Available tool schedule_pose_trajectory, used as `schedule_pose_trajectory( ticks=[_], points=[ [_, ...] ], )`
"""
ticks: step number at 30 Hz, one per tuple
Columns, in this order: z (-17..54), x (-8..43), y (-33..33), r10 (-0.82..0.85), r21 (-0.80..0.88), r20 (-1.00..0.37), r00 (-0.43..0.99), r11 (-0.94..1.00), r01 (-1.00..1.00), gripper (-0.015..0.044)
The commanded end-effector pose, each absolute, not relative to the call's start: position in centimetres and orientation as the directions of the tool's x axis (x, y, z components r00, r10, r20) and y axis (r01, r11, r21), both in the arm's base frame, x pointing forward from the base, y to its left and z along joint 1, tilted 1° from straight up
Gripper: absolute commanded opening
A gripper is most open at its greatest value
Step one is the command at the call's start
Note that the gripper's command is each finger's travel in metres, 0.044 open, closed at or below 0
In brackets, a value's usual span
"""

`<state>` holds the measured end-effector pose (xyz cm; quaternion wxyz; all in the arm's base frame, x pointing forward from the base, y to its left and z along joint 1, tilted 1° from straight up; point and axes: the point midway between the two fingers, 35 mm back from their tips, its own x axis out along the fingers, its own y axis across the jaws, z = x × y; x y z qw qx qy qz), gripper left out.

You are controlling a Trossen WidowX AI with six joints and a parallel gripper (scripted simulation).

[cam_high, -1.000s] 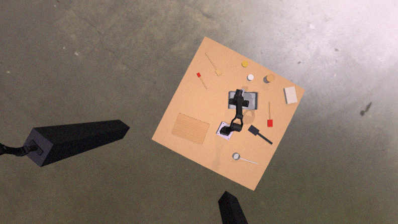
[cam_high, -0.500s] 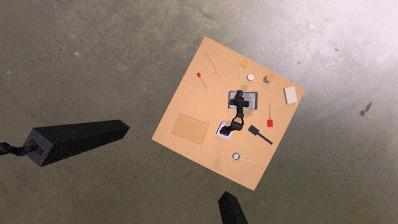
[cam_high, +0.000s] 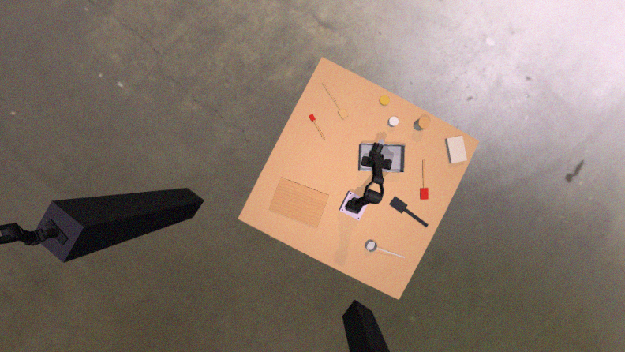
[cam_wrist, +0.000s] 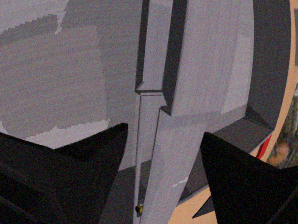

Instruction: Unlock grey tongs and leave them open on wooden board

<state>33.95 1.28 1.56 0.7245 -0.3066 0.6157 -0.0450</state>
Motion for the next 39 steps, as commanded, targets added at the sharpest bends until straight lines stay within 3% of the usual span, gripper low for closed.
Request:
schedule_pose_trajectory(
  ticks=[1,4,14,21,27,39],
  points=[
    [1.6,34.0,1.3,-0.442,-0.500,-0.864,0.239,0.808,-0.312,0.0181],
    [1.6,34.0,1.3,-0.442,-0.500,-0.864,0.239,0.808,-0.312,0.0103],
    [1.6,34.0,1.3,-0.442,-0.500,-0.864,0.239,0.808,-0.312,0.0036],
    [2.5,34.1,1.3,-0.442,-0.499,-0.865,0.238,0.808,-0.313,-0.0148],
    [9.0,33.7,1.1,-0.440,-0.496,-0.867,0.234,0.807,-0.321,-0.0150],
    [9.3,33.7,1.1,-0.430,-0.484,-0.874,0.227,0.812,-0.326,-0.0150]
  ],
)
